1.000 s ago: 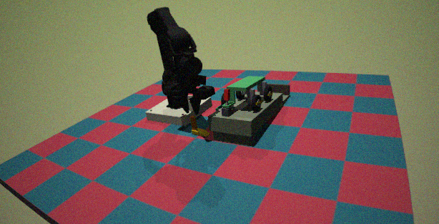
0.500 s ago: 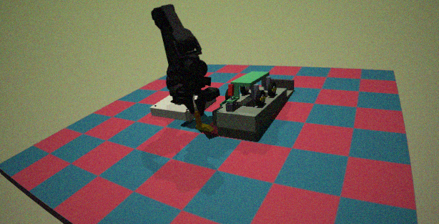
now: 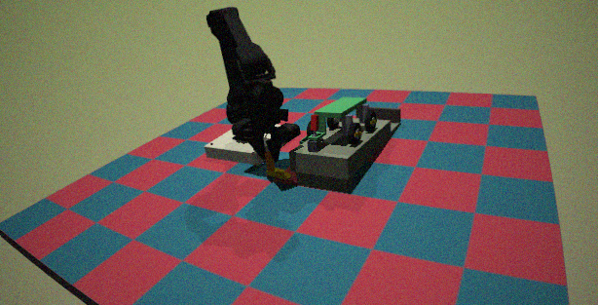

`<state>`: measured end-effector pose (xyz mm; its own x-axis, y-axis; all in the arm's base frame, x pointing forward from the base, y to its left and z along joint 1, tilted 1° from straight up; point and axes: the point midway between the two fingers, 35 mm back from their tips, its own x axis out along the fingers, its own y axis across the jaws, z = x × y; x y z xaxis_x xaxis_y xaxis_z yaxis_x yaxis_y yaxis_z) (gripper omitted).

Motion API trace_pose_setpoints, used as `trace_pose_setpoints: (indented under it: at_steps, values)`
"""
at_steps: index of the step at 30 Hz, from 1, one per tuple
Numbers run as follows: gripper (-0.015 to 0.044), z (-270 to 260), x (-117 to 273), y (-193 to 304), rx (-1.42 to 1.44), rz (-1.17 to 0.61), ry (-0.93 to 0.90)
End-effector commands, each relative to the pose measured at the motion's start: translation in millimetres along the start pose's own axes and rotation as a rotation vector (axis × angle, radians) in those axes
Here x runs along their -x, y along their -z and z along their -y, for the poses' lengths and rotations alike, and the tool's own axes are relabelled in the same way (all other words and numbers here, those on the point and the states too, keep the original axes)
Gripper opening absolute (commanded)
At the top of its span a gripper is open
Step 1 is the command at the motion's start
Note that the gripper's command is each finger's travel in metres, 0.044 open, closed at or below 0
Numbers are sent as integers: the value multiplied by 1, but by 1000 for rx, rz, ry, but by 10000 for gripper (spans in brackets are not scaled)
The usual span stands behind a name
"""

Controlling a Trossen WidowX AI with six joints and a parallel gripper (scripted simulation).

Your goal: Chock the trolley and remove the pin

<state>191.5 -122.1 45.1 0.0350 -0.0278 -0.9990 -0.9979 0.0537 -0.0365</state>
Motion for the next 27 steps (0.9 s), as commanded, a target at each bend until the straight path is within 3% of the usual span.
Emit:
trace_pose_setpoints:
  at_steps: [1,11,15,27]
  values:
    - [190,-2,-9,-1,6,5,-16]
    - [190,-3,-18,-1,6,5,-16]
    - [85,-1,-15,-1,0,3,-5]
    - [0,-1,-8,-1,2,3,-8]
